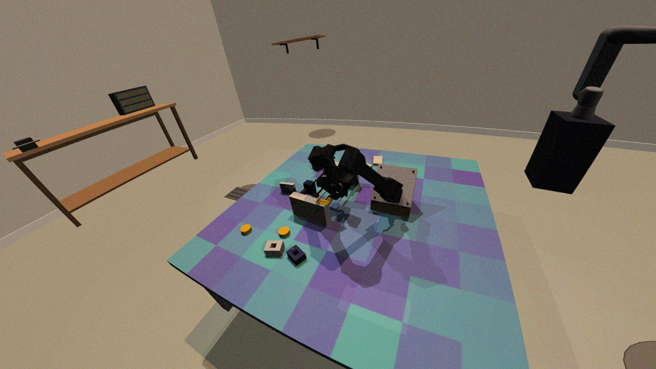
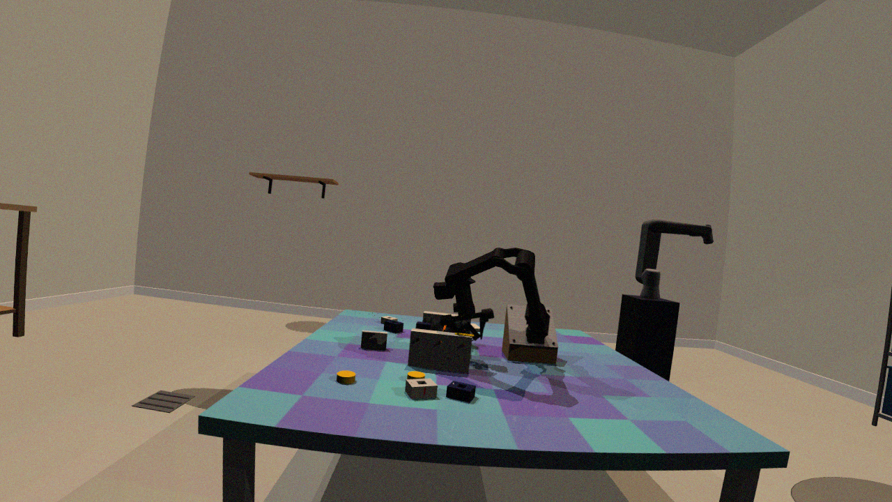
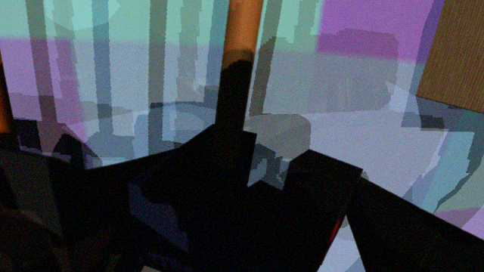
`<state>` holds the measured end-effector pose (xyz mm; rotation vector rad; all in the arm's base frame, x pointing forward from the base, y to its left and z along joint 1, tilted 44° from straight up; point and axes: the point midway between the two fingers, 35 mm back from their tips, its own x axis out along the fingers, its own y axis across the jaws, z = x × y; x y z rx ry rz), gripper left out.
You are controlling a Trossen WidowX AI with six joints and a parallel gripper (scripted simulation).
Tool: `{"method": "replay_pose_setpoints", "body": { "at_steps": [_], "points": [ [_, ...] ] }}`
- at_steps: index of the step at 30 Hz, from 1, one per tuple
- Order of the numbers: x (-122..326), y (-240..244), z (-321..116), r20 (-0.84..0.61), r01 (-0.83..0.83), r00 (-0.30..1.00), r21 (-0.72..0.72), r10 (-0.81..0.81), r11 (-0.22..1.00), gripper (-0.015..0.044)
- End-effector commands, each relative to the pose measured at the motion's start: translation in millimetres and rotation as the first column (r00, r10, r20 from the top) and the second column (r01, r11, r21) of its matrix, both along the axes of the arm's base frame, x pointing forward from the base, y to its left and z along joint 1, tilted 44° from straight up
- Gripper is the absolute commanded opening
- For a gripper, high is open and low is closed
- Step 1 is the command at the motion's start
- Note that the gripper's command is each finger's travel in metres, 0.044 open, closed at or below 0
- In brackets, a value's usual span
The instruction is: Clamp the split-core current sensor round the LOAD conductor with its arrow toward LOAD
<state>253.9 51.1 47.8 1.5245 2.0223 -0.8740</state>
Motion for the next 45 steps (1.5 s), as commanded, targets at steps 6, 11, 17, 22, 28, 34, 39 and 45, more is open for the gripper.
{"method": "replay_pose_setpoints", "body": {
  "at_steps": [6, 11, 17, 22, 28, 34, 39, 45],
  "points": [
    [-3, -1, 1, -0.017, 0.002, 1.0, -0.002, -0.003, 1.0, 0.0],
    [-3, -1, 1, -0.017, 0.002, 1.0, -0.002, -0.003, 1.0, 0.0],
    [-3, -1, 1, -0.017, 0.002, 1.0, -0.002, -0.003, 1.0, 0.0],
    [-3, -1, 1, -0.017, 0.002, 1.0, -0.002, -0.003, 1.0, 0.0],
    [-3, -1, 1, -0.017, 0.002, 1.0, -0.002, -0.003, 1.0, 0.0],
    [0, -3, 3, 0.051, 0.053, 0.997, -0.004, -0.053, 0.999, 0.0],
    [1, -8, 8, 0.136, 0.139, 0.981, -0.001, -0.137, 0.99, 0.0],
    [1, -11, 11, 0.177, 0.18, 0.968, 0.004, -0.178, 0.984, 0.0]
  ]
}}
